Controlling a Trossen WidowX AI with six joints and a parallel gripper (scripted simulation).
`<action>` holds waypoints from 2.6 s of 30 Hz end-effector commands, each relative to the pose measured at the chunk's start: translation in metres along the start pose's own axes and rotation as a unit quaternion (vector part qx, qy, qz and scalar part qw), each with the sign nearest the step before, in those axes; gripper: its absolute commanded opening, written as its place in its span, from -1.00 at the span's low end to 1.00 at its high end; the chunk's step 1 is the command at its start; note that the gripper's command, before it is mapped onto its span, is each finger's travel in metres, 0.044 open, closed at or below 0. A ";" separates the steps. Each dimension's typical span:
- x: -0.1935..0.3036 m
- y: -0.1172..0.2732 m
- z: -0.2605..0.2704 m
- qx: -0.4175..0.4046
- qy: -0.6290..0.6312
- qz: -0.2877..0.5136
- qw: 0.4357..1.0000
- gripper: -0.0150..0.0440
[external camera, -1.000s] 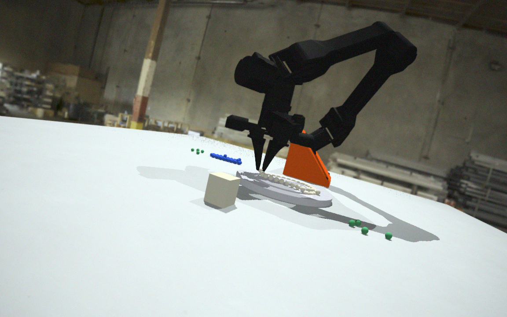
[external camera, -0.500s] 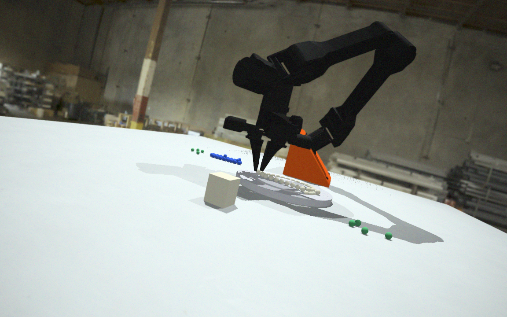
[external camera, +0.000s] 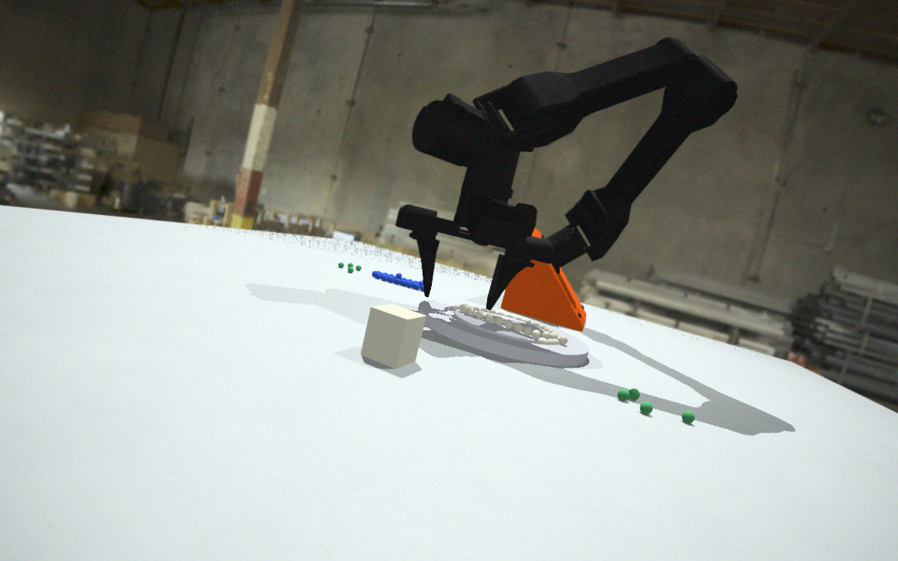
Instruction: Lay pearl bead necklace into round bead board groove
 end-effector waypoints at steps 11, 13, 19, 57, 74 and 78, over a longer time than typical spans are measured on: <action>0.000 0.004 0.000 0.001 0.000 -0.001 1.000 1.00; 0.000 0.004 0.000 0.001 0.000 -0.001 1.000 1.00; 0.000 0.004 0.000 0.001 0.000 -0.001 1.000 1.00; -0.011 0.007 0.003 0.002 0.145 -0.001 0.989 -0.08; -0.011 -0.002 0.004 0.002 0.147 0.001 0.989 -0.49; -0.011 -0.002 0.004 0.002 0.147 0.001 0.989 -0.49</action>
Point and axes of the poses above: the point midway between the two fingers, 35 mm back from their tips, its own y axis back along the fingers, its own z axis across the jaws, x = y × z, the point moved 9 cm from there along y, back along the fingers, and after that the axes turned 12 degrees about y, right-handed, at the moved point
